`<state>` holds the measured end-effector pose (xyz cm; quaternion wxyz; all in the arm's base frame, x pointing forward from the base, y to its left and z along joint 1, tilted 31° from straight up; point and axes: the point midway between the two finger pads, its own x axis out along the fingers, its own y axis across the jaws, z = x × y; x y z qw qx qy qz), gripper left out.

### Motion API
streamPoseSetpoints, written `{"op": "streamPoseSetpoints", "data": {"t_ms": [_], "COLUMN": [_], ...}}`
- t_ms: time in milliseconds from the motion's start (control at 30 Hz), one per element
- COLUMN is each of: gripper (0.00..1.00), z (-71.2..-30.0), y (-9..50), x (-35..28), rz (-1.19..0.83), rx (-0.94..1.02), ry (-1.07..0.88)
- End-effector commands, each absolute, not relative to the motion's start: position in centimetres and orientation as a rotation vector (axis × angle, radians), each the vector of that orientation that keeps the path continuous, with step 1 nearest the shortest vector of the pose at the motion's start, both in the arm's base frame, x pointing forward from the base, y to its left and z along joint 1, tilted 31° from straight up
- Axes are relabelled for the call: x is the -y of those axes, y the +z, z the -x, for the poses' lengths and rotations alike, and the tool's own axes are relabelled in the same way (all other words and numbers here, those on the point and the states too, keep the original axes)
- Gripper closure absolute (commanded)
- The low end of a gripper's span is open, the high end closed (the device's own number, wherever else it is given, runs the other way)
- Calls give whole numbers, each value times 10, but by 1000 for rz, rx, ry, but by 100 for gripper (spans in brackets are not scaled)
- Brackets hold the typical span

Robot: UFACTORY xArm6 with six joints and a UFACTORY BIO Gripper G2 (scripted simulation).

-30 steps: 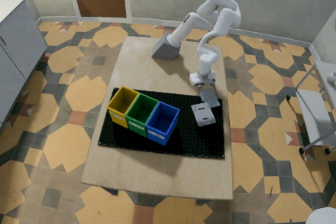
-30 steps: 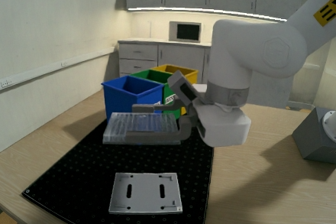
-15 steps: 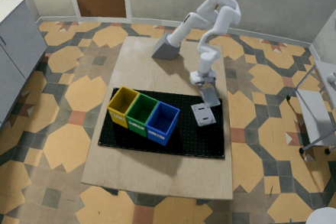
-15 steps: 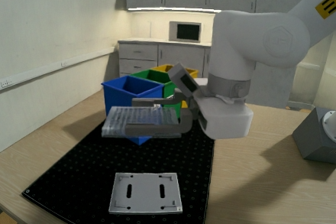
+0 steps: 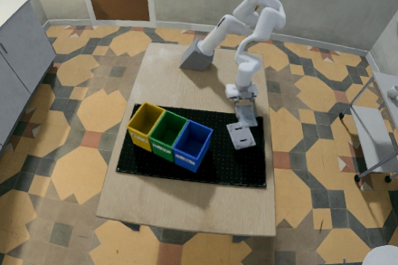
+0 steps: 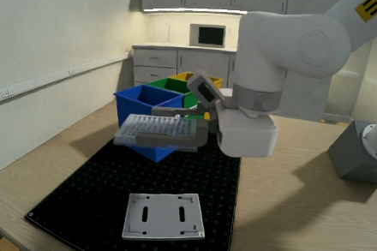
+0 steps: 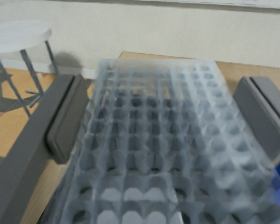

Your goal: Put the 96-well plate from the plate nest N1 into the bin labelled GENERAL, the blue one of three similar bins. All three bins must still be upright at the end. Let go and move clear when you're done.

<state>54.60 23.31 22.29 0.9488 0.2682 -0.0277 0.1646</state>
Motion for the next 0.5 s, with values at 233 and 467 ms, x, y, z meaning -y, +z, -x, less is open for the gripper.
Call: {"op": "streamPoseSetpoints", "data": {"t_ms": [233,467], "gripper": [100,100], "z": [-569,-583], "y": [209,198], "x": [-210,-195], "rz": [-539,-533], "rx": [-39,-92], "ry": [-11,-203]}}
